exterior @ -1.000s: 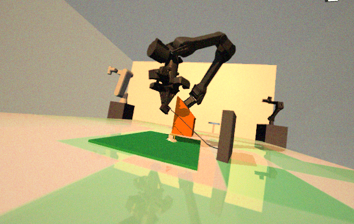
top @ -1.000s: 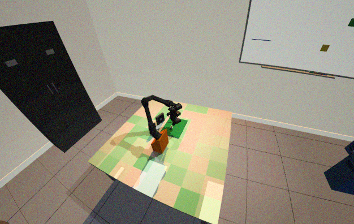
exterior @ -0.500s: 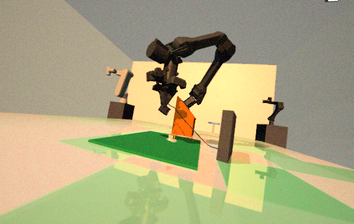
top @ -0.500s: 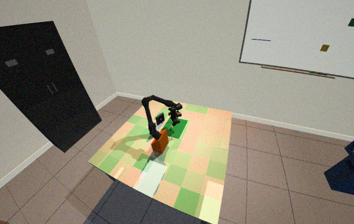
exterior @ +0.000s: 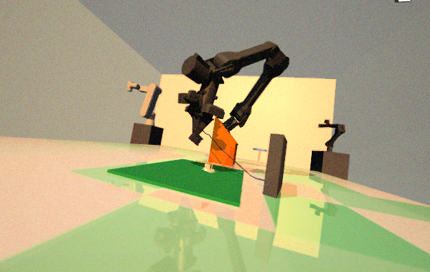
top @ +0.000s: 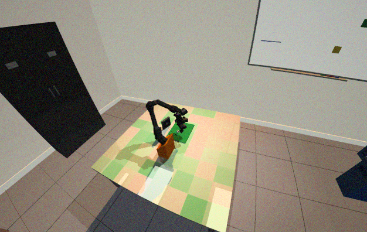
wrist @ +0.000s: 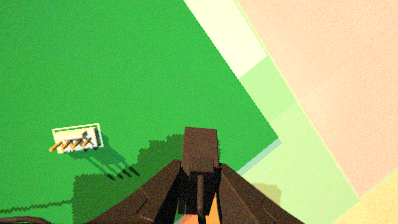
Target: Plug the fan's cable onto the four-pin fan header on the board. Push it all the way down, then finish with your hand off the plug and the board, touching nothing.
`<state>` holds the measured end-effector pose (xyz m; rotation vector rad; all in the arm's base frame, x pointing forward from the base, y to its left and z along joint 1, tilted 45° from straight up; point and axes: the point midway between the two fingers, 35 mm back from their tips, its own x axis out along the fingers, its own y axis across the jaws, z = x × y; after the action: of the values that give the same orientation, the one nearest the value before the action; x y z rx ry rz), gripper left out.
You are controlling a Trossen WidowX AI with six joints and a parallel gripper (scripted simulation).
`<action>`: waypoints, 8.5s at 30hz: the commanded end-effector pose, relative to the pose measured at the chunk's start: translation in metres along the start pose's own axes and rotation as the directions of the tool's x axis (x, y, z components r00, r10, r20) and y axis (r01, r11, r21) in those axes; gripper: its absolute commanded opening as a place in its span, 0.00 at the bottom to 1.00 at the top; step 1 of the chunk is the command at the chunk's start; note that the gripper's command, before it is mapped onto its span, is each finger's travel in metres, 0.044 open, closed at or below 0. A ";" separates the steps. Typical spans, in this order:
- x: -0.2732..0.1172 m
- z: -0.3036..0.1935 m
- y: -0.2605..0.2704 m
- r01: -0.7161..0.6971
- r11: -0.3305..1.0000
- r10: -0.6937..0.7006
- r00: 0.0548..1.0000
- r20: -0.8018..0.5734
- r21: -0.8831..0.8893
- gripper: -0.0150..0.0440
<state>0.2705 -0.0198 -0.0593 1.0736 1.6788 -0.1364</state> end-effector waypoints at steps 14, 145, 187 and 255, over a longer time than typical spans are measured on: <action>0.021 0.000 -0.009 0.136 0.991 -0.136 0.985 0.107 0.004 0.25; 0.003 -0.038 0.011 -0.148 0.989 0.011 0.262 0.965 0.029 0.25; 0.002 -0.035 0.011 -0.157 0.987 0.029 0.390 0.920 0.035 0.25; 0.059 -0.052 0.019 -0.156 0.987 0.027 0.393 0.919 0.037 0.25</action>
<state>0.2460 0.0532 -0.0771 0.8831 0.5682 -0.6536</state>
